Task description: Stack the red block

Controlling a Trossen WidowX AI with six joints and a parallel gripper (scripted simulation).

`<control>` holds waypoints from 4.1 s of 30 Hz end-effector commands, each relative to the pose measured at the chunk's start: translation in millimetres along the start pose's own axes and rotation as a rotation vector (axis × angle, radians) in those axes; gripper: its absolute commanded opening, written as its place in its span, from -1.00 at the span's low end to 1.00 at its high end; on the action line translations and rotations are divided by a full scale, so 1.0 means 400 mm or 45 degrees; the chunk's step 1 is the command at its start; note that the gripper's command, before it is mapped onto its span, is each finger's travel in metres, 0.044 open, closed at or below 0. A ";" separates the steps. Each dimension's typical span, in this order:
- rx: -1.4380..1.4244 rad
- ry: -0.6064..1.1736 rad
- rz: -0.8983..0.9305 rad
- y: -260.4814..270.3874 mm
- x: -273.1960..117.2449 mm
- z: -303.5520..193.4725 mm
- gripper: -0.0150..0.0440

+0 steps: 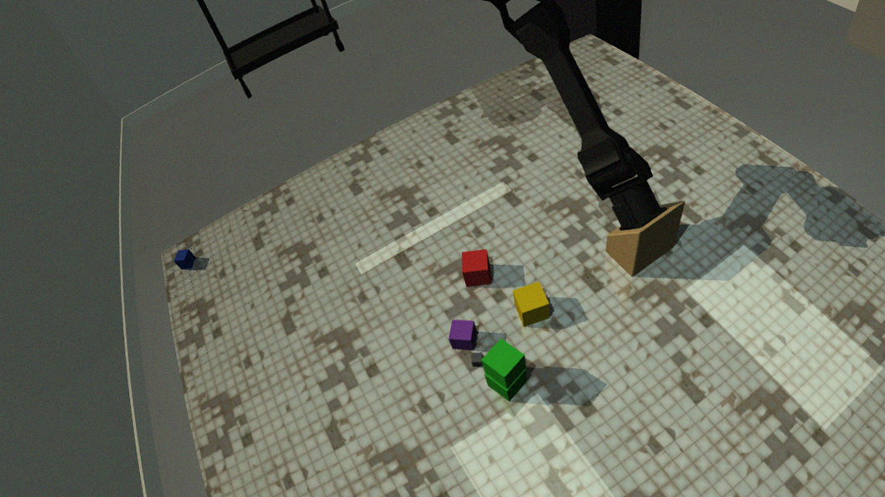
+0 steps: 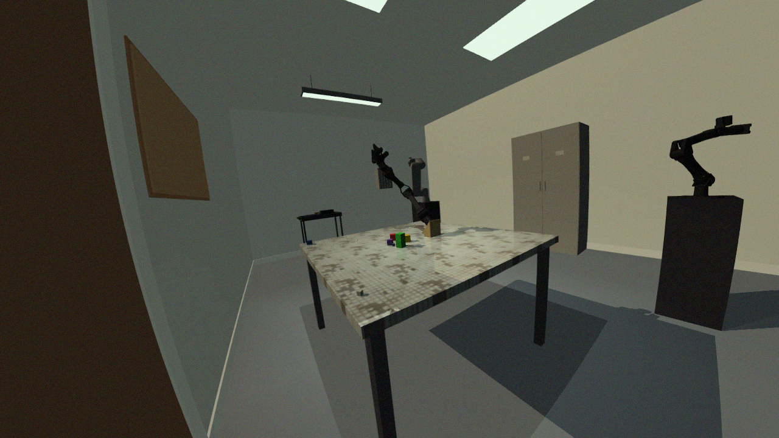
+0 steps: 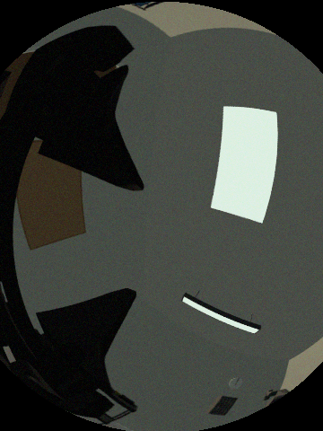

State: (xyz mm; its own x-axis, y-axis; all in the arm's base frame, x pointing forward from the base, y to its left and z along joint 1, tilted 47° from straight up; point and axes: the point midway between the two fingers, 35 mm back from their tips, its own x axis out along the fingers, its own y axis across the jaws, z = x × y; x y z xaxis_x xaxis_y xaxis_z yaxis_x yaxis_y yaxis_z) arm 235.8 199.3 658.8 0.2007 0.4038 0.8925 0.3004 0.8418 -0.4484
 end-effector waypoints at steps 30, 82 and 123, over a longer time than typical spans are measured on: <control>0.696 2.446 0.186 0.398 -0.872 -0.587 1.00; -0.486 3.503 -0.509 -0.001 -1.539 -0.384 1.00; -0.493 3.500 -0.510 -0.036 -1.636 -0.412 1.00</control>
State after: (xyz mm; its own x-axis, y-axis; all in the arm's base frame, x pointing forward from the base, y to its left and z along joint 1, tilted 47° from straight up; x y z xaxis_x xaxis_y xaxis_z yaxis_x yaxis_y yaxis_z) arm 254.1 -135.9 74.2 -0.0073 -0.7279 -0.6857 0.5347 0.5766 -0.6177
